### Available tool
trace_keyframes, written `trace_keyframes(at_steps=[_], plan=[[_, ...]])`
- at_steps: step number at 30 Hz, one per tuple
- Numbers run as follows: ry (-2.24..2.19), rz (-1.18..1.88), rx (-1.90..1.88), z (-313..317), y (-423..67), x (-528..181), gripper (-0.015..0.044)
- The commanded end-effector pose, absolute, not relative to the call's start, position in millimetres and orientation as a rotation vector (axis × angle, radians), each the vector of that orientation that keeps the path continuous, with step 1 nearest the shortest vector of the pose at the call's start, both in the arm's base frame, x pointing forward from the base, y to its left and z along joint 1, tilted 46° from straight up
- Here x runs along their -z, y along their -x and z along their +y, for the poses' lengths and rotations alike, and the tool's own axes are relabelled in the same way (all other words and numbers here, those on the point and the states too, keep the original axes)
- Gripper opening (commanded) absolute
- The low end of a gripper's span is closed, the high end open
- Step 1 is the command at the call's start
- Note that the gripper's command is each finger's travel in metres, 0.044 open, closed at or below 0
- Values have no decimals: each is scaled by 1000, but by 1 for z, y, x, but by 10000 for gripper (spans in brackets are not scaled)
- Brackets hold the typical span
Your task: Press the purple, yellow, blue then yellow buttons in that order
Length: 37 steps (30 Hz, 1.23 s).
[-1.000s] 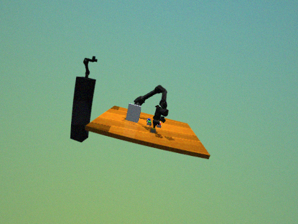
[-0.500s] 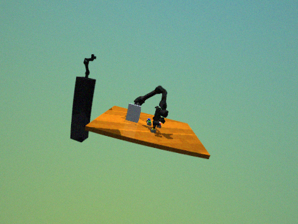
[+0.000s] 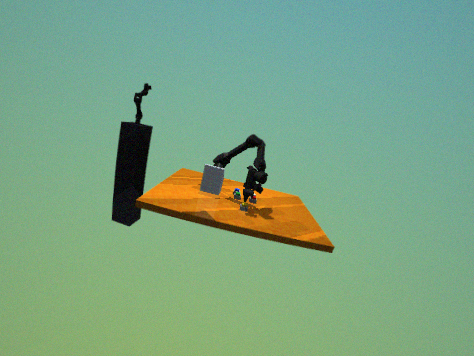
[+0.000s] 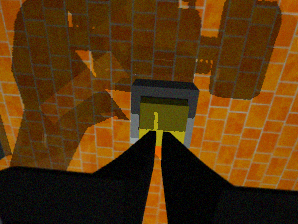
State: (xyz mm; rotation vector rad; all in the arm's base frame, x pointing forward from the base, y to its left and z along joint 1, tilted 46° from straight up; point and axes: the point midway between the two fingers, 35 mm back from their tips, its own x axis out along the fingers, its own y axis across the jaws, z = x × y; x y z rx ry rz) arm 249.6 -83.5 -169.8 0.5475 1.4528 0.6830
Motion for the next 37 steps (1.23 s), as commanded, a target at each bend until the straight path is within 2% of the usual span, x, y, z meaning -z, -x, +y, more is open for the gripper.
trace_keyframes(at_steps=[1,2,5,11,17,23,29,37], plan=[[-536,1448,-679,-95,-251,161,20],[-536,1448,-679,-95,-251,161,20],[-521,1453,-671,-86,-266,141,99],[-487,1462,-638,-37,-306,58,256],[-486,1456,-622,25,-313,-24,400],[-508,1446,-639,90,-286,-100,400],[-547,1446,-686,141,-232,-162,400],[-552,1447,-693,145,-224,-168,400]])
